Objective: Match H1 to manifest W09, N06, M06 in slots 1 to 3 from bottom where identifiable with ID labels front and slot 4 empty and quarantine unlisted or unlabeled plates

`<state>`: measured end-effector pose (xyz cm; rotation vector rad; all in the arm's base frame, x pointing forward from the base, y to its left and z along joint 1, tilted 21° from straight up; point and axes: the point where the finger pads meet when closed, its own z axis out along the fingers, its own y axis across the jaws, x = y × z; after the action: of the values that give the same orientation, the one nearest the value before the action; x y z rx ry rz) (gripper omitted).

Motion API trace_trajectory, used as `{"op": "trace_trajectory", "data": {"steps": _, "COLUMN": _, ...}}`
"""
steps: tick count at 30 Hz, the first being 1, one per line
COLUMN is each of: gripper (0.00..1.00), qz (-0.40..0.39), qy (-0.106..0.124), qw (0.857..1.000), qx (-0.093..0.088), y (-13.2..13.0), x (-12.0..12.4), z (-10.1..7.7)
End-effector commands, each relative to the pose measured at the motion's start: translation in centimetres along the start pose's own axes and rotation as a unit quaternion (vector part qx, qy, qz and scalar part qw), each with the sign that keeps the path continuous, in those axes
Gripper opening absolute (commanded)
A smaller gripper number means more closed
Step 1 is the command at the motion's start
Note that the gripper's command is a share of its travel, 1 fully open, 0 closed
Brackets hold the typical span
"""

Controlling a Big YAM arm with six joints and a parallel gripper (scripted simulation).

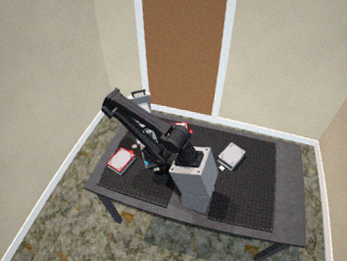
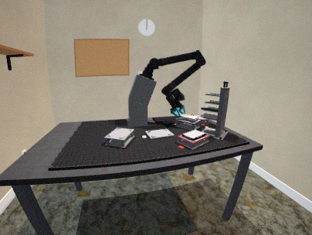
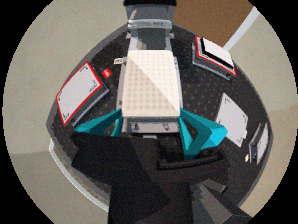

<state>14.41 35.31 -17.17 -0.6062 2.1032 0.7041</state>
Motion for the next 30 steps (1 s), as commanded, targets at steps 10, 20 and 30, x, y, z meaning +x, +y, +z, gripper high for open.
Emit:
{"op": "trace_trajectory", "data": {"steps": 10, "gripper": 0.86, "qz": 0.005, "qy": -0.007, "qw": 1.000, "qx": -0.006, "y": 0.3, "x": 0.3, "z": 0.3}}
{"op": "trace_trajectory", "data": {"steps": 20, "gripper": 0.86, "qz": 0.006, "qy": -0.007, "qw": 1.000, "qx": -0.005, "y": 0.4, "x": 0.5, "z": 0.7}}
{"op": "trace_trajectory", "data": {"steps": 30, "gripper": 0.86, "qz": 0.000, "qy": 0.000, "qw": 1.000, "qx": 0.001, "y": -0.2, "x": 0.7, "z": 0.3}}
